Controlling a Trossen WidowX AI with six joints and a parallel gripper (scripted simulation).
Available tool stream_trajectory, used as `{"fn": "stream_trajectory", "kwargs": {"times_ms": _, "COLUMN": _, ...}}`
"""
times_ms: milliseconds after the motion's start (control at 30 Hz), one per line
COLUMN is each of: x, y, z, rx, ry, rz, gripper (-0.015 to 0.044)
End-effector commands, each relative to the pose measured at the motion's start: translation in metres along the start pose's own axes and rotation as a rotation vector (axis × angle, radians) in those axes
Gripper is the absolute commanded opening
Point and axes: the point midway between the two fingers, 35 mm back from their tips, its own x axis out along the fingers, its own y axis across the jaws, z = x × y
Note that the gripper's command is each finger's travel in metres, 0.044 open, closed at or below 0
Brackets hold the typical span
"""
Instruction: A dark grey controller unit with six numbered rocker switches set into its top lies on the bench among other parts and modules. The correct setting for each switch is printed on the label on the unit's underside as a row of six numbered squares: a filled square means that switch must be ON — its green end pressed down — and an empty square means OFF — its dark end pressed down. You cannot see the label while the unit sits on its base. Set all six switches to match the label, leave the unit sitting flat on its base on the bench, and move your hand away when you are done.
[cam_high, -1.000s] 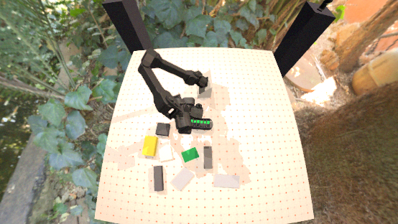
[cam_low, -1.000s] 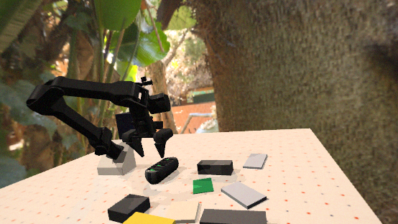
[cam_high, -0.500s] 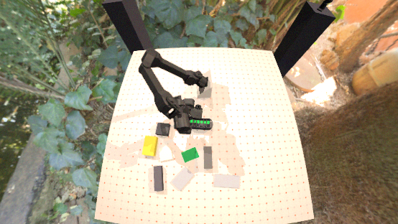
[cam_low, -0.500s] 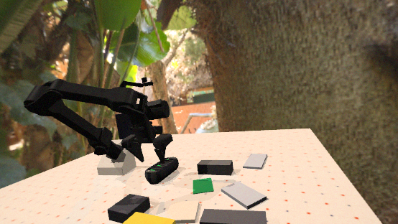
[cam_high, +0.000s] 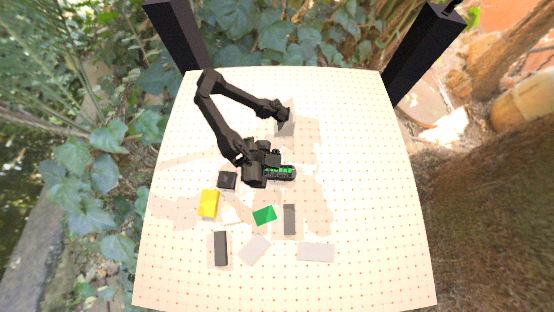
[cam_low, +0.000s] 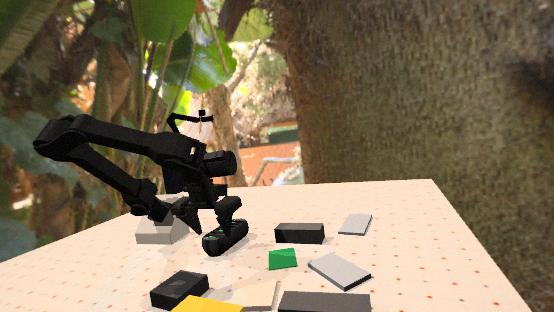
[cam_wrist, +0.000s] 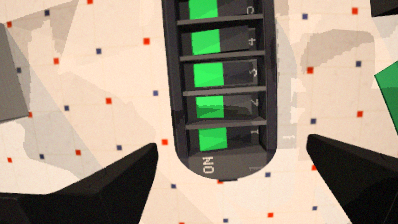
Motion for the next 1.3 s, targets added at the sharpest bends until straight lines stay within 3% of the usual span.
{"fn": "stream_trajectory", "kwargs": {"times_ms": 0, "x": 0.0085, "y": 0.0019, "z": -0.0022, "rx": -0.006, "ry": 0.006, "rz": 0.006, "gripper": 0.0440}}
{"fn": "stream_trajectory", "kwargs": {"times_ms": 267, "x": 0.0183, "y": 0.0027, "z": -0.0049, "rx": -0.006, "ry": 0.007, "rz": 0.006, "gripper": 0.0440}}
{"fn": "stream_trajectory", "kwargs": {"times_ms": 433, "x": 0.0183, "y": 0.0027, "z": -0.0049, "rx": -0.006, "ry": 0.007, "rz": 0.006, "gripper": 0.0328}}
{"fn": "stream_trajectory", "kwargs": {"times_ms": 1267, "x": 0.0115, "y": 0.0026, "z": -0.0007, "rx": -0.006, "ry": 0.011, "rz": 0.006, "gripper": 0.0336}}
